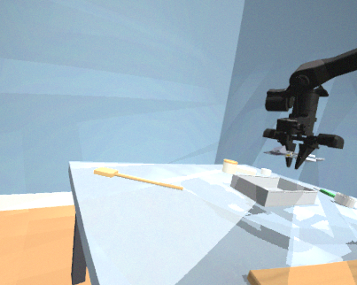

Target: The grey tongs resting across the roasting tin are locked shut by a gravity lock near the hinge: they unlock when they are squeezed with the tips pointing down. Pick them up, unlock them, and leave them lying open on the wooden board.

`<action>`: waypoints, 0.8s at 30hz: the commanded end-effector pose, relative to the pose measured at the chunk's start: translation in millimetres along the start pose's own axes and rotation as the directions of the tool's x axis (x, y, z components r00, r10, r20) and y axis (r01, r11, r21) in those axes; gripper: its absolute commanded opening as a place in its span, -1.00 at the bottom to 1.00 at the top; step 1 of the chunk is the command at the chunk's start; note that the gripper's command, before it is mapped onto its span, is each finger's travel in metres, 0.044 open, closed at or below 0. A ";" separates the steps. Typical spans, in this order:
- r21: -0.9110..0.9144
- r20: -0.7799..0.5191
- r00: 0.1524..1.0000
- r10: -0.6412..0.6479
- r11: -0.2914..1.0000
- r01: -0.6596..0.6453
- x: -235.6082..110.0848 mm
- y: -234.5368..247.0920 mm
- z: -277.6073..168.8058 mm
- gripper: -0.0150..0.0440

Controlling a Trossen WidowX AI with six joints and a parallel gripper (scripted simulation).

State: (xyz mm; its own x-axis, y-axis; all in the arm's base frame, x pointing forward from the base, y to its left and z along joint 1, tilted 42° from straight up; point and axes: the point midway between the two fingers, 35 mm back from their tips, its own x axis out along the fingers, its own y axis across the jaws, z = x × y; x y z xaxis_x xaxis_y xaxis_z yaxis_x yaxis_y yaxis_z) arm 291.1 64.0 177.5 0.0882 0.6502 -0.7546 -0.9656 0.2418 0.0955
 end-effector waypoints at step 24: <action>-0.629 0.004 1.000 -0.001 0.777 0.004 -8.5 28.2 31.9 -1.00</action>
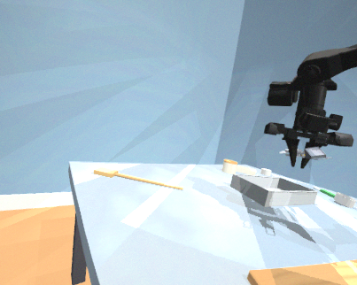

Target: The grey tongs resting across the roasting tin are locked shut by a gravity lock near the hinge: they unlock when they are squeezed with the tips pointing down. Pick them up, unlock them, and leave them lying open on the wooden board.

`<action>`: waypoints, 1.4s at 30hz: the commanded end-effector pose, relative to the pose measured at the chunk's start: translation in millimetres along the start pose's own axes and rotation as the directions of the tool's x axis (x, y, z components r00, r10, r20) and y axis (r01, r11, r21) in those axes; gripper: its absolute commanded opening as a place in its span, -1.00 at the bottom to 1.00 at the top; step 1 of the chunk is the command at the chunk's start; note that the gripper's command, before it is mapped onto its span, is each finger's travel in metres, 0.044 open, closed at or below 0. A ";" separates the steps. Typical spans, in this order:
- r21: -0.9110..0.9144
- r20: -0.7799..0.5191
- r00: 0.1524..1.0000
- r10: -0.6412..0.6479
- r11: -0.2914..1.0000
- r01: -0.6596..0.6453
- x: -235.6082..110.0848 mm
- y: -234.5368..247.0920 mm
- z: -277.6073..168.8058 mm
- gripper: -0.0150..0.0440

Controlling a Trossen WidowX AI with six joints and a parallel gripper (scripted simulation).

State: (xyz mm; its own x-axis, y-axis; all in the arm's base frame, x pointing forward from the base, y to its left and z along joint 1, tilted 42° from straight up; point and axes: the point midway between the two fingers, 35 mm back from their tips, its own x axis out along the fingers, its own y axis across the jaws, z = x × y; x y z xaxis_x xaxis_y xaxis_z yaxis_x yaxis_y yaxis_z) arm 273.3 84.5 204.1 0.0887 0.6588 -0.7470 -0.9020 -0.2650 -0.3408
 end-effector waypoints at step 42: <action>0.530 -0.088 0.995 0.047 0.848 0.007 20.5 57.4 166.0 -1.00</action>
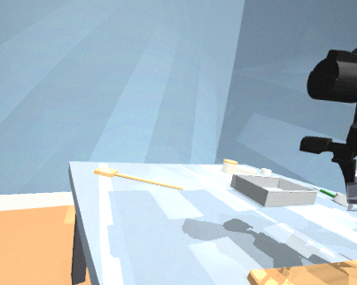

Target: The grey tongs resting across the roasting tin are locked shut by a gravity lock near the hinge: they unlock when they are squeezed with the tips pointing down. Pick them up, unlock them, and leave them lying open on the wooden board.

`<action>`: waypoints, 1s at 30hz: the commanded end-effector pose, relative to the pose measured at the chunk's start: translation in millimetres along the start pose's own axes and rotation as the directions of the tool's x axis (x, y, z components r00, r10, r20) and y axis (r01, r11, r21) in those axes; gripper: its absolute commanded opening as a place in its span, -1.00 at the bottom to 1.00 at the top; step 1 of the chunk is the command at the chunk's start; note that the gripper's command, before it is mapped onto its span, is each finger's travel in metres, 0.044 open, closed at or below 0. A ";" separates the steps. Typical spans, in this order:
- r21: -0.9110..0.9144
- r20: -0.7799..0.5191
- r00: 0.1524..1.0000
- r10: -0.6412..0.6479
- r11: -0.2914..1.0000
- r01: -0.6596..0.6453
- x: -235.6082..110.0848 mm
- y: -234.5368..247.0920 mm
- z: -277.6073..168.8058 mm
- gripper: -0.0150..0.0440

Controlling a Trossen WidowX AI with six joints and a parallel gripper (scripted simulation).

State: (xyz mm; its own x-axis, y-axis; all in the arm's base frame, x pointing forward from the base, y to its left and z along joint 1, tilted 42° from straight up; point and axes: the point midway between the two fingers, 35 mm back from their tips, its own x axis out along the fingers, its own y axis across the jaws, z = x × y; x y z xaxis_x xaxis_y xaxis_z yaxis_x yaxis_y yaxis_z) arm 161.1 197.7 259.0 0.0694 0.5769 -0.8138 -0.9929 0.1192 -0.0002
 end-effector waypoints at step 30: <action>0.445 0.140 0.990 0.002 0.893 -0.065 -34.8 100.2 30.2 -1.00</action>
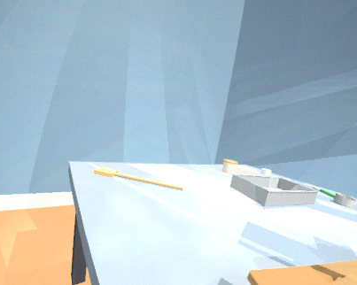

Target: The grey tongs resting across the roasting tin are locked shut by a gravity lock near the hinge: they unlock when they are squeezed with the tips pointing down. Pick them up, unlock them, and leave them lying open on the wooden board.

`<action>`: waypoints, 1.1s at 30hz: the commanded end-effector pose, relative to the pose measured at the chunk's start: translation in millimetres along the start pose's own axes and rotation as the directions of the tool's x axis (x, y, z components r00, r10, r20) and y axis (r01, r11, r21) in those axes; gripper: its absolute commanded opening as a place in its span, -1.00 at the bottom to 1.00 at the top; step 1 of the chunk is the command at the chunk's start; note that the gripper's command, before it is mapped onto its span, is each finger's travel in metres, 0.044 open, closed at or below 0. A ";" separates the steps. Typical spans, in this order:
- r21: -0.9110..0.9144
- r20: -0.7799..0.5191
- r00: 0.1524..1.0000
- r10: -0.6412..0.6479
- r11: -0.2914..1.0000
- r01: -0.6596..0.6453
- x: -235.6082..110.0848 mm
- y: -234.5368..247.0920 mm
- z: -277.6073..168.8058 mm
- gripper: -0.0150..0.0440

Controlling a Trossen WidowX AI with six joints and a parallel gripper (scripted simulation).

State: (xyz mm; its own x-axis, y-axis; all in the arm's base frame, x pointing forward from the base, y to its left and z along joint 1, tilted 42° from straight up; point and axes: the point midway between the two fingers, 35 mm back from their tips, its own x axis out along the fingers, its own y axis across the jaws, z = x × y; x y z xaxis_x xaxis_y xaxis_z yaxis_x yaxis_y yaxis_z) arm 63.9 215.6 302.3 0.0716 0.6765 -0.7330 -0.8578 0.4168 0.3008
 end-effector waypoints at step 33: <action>-0.189 0.474 0.880 -0.034 0.972 0.140 -14.0 16.2 0.0 -1.00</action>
State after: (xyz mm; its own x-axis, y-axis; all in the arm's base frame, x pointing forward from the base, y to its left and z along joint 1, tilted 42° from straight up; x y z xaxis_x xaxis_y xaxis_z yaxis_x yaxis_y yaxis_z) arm 49.4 215.9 312.8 0.3137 0.8525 -0.4182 -0.9218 0.3791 0.0814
